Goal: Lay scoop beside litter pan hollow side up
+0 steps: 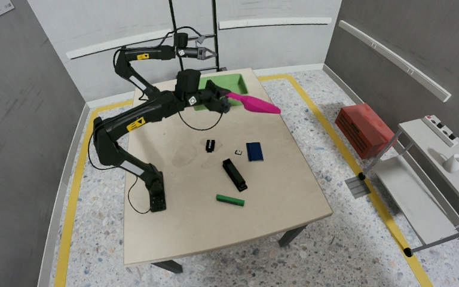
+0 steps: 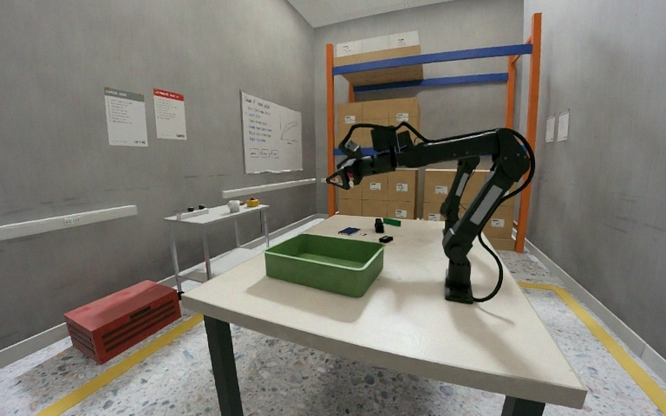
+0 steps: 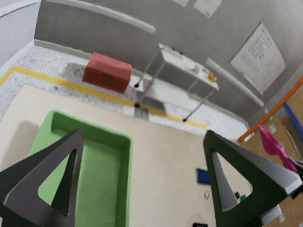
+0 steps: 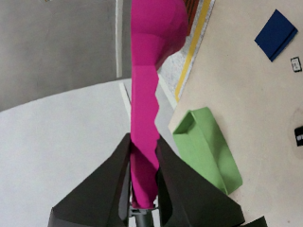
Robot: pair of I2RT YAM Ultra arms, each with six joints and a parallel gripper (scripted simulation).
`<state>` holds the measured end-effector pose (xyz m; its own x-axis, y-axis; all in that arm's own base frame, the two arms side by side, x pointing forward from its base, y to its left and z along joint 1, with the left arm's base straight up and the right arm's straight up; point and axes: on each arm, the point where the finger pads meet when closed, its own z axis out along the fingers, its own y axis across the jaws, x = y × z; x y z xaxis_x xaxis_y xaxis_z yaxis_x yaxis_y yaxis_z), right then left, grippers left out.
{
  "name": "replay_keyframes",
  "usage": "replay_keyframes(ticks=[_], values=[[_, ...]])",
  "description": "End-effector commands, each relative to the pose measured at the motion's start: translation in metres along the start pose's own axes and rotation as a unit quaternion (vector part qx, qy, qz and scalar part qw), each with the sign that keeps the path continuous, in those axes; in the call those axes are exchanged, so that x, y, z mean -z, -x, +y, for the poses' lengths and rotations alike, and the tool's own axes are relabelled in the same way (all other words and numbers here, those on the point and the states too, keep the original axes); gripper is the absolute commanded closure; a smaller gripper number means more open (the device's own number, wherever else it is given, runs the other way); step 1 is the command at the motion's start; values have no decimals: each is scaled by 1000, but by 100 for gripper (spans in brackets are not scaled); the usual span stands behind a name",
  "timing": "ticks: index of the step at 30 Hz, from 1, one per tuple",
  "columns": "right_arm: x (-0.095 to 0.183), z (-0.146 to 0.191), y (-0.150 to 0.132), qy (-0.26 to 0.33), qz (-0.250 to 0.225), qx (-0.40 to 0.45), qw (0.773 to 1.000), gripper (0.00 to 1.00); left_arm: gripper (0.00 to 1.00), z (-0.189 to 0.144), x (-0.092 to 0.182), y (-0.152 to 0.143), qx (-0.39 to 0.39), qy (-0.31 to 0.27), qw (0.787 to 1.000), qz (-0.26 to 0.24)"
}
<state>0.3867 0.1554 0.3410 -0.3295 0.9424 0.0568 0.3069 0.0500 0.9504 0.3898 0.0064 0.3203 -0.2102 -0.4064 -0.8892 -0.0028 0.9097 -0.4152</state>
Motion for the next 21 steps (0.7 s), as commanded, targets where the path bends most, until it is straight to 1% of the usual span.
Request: replay_keyframes(ticks=[1, 2, 4, 6, 8, 10, 11, 15, 19, 21], values=[[12, 14, -9, 58, -22, -15, 998, 89, 0, -24, 6, 0, -42, 0, 999, 34], [13, 9, -14, 64, -25, -20, 997, 89, 0, -36, 8, -1, -57, -7, 997, 45], [13, 9, -14, 64, -25, -20, 997, 89, 0, -36, 8, -1, -57, -7, 997, 45], [15, -5, -29, 77, -30, -31, 996, 89, 0, -71, 18, 2, -95, -33, 993, 64], [19, -22, -46, 89, -33, -42, 995, 89, 0, -108, 35, 6, -134, -65, 986, 78], [22, -38, -64, 99, -33, -53, 993, 89, 0, -138, 51, 11, -161, -96, 979, 82], [18, -52, -74, 96, -34, -54, 993, 89, 0, -152, 60, 13, -174, -112, 975, 83], [25, -86, -110, 113, -31, -73, 990, 89, 0, -200, 102, 24, -224, -172, 955, 84], [31, -121, -145, 122, -25, -82, 989, 89, 0, -229, 144, 33, -268, -221, 934, 84], [31, -121, -145, 122, -25, -82, 989, 89, 0, -229, 144, 33, -268, -221, 934, 84]])
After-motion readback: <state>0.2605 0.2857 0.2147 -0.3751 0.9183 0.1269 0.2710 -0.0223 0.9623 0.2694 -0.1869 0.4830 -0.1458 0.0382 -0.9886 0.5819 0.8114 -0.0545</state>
